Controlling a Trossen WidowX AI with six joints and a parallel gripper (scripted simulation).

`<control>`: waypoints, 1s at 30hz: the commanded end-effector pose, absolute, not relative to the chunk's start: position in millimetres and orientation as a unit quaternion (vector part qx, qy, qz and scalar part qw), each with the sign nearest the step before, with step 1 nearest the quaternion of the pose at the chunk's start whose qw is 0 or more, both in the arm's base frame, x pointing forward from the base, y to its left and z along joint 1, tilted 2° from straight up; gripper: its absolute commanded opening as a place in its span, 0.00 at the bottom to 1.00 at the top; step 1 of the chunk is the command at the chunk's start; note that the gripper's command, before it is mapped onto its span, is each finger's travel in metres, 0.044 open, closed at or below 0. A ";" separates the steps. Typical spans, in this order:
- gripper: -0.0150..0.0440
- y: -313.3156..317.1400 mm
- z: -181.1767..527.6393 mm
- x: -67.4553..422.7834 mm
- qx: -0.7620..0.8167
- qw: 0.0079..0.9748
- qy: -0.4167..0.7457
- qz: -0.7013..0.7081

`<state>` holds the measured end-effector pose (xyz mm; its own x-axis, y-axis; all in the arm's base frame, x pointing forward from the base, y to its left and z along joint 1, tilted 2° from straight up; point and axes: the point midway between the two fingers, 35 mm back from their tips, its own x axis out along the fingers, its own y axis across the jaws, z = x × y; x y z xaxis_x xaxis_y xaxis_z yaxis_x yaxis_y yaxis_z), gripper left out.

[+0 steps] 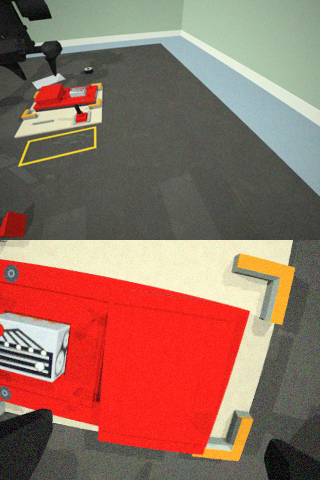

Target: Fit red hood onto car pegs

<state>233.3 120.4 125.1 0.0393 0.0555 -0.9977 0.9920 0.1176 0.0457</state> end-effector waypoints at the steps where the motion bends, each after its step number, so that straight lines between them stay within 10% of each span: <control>1: 1.00 119.5 121.0 234.1 0.493 0.526 0.529 -0.448; 30: 1.00 120.5 93.0 236.3 0.493 0.526 0.528 -0.448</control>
<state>235.8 121.3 96.3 0.0384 0.0549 -0.9978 0.9924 0.1149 0.0445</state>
